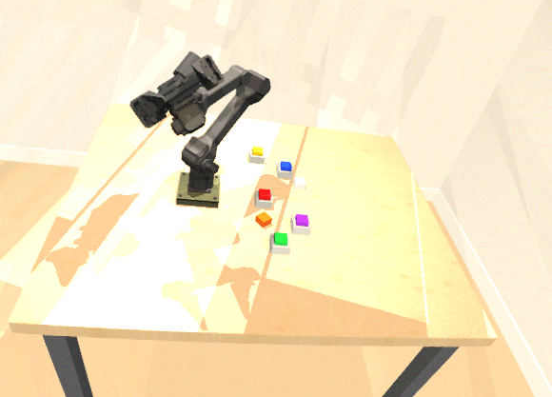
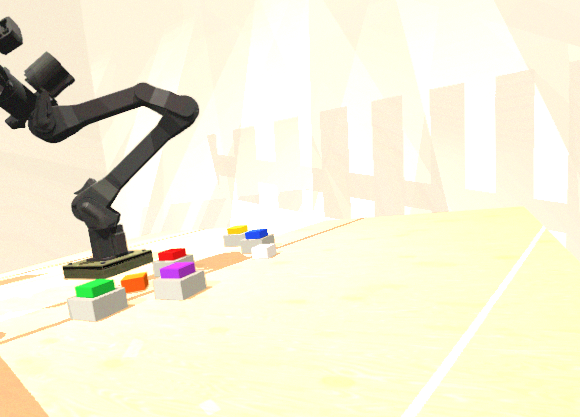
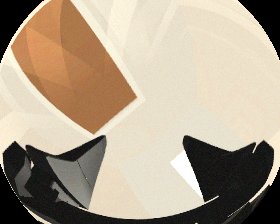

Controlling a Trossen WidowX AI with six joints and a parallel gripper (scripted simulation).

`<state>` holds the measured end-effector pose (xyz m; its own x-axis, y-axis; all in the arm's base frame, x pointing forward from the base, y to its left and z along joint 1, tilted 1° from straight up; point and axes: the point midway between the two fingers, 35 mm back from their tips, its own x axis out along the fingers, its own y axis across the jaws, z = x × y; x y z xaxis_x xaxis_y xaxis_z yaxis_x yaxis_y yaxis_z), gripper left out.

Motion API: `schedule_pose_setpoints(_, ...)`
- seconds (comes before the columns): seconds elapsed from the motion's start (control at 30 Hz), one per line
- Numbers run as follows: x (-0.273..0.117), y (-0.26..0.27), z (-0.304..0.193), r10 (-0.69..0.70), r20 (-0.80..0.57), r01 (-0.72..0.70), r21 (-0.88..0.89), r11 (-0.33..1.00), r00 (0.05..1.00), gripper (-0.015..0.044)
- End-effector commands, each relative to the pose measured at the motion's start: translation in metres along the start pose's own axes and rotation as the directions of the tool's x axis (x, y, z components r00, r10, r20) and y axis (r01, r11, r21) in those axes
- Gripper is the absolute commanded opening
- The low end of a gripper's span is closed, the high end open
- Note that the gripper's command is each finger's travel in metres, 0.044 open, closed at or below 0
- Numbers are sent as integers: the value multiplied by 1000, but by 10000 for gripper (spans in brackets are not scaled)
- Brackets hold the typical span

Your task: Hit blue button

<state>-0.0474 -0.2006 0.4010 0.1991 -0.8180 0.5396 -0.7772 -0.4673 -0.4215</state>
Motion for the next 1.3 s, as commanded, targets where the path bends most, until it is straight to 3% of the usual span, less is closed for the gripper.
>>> schedule_pose_setpoints(0.0,1,0,1,-1,2,1,16,1000,1000,400)
schedule_pose_setpoints(0.2,37,4,32,-22,109,-34,485,874,994,400)
schedule_pose_setpoints(0.37,67,-5,79,-52,253,-173,784,596,966,400)
schedule_pose_setpoints(0.53,86,-29,137,-103,428,-390,882,264,898,400)
schedule_pose_setpoints(0.7,88,-67,199,-170,613,-627,778,-40,771,400)
schedule_pose_setpoints(0.9,63,-126,268,-252,804,-834,467,-294,539,400)
schedule_pose_setpoints(1.07,18,-180,313,-294,911,-899,154,-411,290,400)
schedule_pose_setpoints(1.27,-58,-239,345,-276,961,-860,-169,-481,-34,400)
